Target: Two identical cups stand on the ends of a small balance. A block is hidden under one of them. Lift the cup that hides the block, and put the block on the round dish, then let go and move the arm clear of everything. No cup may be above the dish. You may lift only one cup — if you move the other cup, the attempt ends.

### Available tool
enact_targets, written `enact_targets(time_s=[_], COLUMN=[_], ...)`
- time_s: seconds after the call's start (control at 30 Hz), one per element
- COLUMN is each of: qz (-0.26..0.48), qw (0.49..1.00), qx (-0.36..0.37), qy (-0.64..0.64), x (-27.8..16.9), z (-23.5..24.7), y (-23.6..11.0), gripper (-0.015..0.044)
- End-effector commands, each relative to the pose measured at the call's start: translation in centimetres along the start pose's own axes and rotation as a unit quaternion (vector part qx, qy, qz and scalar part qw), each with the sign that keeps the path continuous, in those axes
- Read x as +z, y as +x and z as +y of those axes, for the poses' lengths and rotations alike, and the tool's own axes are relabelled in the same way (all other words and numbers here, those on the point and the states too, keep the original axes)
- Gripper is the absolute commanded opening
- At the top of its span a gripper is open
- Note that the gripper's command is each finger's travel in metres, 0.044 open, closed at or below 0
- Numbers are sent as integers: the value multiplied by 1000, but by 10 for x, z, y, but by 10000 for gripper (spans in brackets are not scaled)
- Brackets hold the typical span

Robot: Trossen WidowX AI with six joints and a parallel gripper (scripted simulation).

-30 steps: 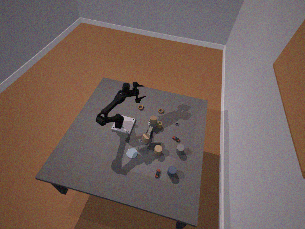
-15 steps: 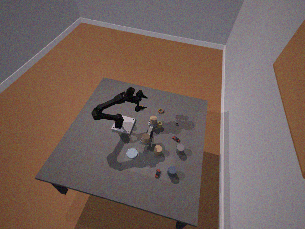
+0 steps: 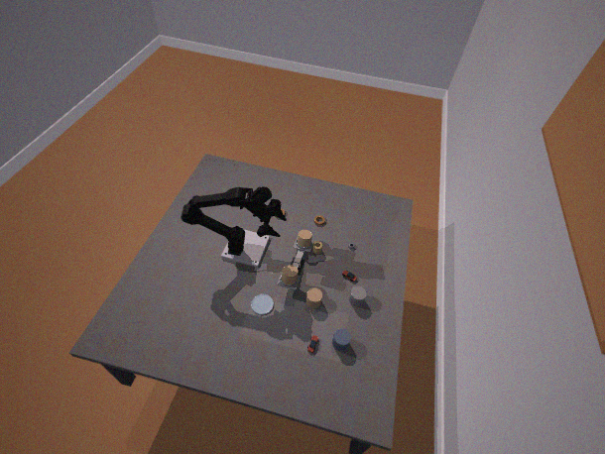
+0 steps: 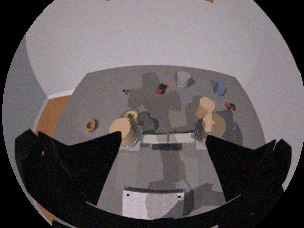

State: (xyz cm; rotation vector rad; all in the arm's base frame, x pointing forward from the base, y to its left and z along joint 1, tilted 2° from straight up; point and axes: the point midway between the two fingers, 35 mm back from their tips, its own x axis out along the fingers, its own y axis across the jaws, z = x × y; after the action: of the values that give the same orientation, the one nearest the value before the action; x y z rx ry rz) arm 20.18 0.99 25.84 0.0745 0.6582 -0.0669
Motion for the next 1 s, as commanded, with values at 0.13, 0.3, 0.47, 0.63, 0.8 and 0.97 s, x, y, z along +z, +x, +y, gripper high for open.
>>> enact_targets(time_s=[0.13,0.3,0.47,0.63,0.8,0.97], qz=[42,67,102,138,172,197], qw=[999,995,985,967,942,918], qx=[-27,-15,6,28,54,78], qy=[-14,-65,-139,-211,-282,-334], x=[-14,-9,-2,4,8,10], z=[-20,-13,-2,9,20,32], y=[-5,3,16,29,44,62], gripper=[440,440,440,440,440,440])
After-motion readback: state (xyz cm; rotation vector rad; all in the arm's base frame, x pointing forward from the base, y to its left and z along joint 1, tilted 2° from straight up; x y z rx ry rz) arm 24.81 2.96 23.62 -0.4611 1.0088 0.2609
